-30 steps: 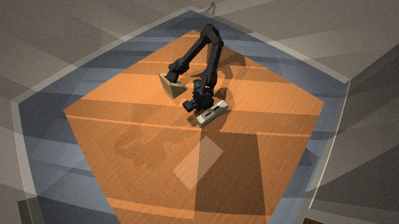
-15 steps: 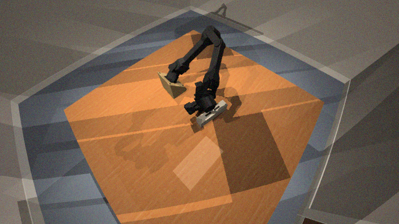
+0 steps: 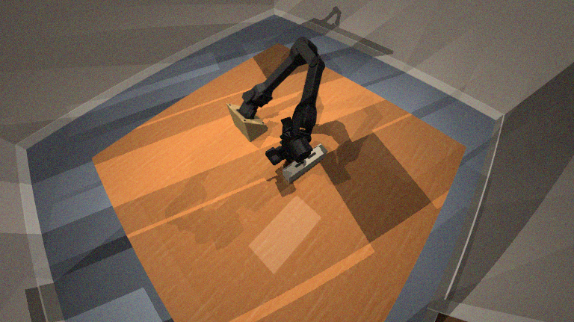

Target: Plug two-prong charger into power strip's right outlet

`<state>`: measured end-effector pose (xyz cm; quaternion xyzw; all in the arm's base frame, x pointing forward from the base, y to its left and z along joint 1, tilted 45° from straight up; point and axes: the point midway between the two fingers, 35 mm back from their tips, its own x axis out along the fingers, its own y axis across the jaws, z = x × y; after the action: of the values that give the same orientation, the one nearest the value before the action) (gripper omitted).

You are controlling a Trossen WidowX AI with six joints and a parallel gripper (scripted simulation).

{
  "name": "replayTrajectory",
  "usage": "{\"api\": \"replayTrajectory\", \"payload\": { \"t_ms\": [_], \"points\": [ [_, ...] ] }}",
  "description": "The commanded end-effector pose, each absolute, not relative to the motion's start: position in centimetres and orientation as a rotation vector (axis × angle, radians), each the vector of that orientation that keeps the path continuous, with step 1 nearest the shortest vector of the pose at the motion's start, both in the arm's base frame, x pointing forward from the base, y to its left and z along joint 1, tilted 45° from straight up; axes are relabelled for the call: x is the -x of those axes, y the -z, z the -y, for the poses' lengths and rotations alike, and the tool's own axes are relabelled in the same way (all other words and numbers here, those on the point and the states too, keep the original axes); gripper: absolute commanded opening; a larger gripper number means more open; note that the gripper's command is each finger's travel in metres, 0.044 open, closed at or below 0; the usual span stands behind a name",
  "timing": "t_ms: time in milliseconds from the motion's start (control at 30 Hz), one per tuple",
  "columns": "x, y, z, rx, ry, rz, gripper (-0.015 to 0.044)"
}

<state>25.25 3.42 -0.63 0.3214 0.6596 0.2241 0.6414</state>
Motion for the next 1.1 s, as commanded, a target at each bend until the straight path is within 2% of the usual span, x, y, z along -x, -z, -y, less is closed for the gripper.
{"api": "replayTrajectory", "payload": {
  "t_ms": [0, 1067],
  "points": [
    [-25.39, 0.55, -3.44, -0.74, -0.509, -1.504, 0.0],
    [-26.04, 0.51, -3.35, -0.74, -0.509, -1.504, 0.0]
  ]
}}
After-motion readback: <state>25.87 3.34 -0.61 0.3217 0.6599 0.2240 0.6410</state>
